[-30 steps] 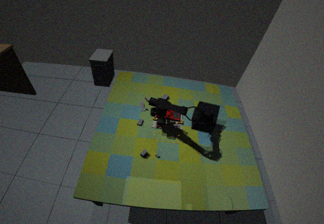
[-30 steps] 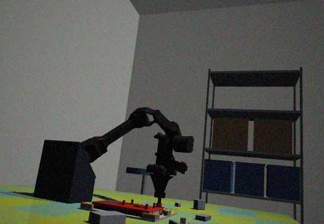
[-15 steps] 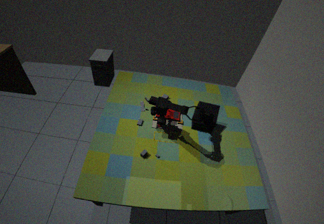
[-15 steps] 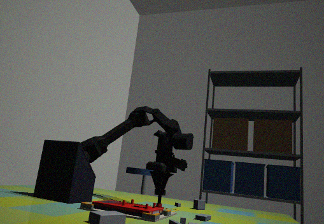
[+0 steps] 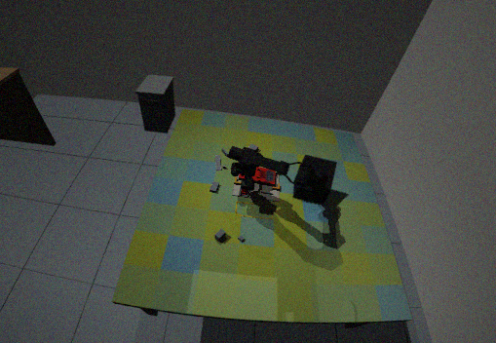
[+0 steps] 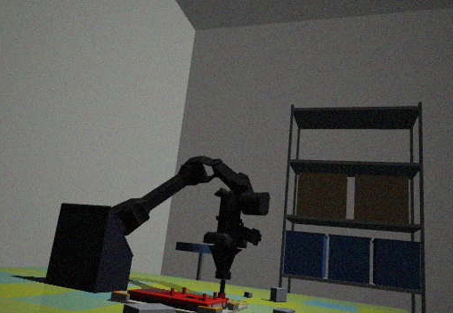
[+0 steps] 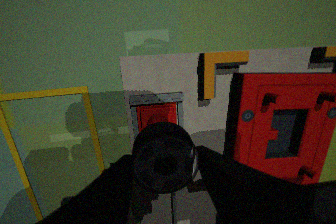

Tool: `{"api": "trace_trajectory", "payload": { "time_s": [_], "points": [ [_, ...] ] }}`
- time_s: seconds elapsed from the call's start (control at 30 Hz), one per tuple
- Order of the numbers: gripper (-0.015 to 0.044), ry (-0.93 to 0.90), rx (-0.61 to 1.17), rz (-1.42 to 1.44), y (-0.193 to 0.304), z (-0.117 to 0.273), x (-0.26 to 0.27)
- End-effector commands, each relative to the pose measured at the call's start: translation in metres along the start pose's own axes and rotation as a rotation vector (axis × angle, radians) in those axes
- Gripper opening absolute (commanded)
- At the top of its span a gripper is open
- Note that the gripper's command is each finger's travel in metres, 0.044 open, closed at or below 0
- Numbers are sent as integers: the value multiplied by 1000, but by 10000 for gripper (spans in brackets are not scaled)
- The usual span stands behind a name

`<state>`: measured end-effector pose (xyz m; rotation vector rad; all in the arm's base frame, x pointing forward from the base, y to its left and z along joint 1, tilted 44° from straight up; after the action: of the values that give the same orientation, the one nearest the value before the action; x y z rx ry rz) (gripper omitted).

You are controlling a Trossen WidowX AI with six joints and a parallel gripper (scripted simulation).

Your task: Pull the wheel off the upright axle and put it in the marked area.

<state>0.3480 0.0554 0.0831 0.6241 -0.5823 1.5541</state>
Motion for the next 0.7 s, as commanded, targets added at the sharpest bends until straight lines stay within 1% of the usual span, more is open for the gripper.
{"api": "trace_trajectory", "payload": {
  "time_s": [0.0,0.23,0.3,0.33,0.37,0.67],
  "points": [
    [0,-1,-4,8,-1,5,1],
    [0,0,-4,8,4,36,0],
    [0,0,-4,7,5,37,-1],
    [0,-7,2,-6,5,30,-1],
    [0,-7,2,-5,6,30,1],
    [0,-2,0,-2,26,33,39]
  ]
}}
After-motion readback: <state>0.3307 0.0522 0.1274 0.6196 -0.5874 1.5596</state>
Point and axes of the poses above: the point midway between the two fingers, 35 mm back from their tips, its own z axis back along the fingers, its own x axis across the jaws, y = z × x, the point moved 6 cm from there along z, back along the fingers, and after that the axes turned 8 degrees about -z, right-handed, at the moved point
